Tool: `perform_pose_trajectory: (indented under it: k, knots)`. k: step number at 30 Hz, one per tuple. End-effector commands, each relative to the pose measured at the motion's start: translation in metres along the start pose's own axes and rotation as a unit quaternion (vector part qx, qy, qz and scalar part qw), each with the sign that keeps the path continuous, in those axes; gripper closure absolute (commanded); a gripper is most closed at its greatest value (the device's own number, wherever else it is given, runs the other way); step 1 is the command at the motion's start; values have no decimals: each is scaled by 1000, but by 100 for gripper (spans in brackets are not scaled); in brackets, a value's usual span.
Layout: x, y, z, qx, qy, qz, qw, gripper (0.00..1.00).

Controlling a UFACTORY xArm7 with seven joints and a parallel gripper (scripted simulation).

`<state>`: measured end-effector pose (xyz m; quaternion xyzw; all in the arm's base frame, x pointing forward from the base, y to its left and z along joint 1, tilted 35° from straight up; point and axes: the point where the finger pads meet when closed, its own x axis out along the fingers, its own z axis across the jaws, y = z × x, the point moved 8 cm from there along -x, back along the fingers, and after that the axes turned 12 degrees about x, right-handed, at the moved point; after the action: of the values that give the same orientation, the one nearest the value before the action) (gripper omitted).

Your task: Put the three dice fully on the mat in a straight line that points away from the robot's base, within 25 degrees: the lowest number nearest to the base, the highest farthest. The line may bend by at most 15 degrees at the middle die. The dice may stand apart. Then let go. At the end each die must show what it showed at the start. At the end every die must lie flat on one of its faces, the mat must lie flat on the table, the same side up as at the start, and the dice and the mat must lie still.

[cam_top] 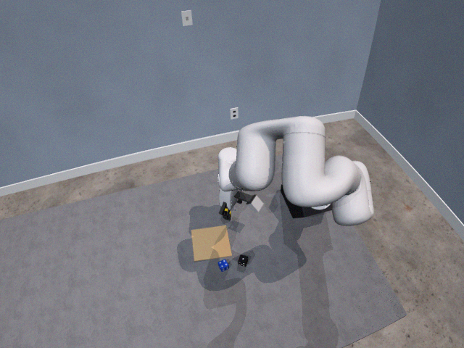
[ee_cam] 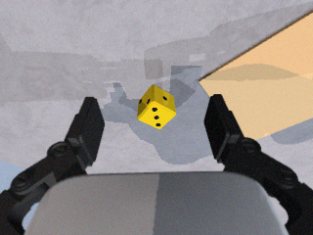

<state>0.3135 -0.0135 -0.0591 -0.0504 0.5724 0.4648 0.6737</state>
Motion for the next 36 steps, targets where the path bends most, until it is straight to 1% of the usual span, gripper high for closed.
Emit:
perform_pose_trajectory:
  k: [1,14,21,26,34,36]
  knots:
    - [-1,-1,0,0,-1,-2,1000,0]
    - [-1,-1,0,0,-1,-2,1000,0]
    - [-1,4,6,0,-1,-2,1000,0]
    - [-1,19,25,0,-1,-2,1000,0]
    - [-1,61,77,0,-1,-2,1000,0]
    - [-1,61,77,0,-1,-2,1000,0]
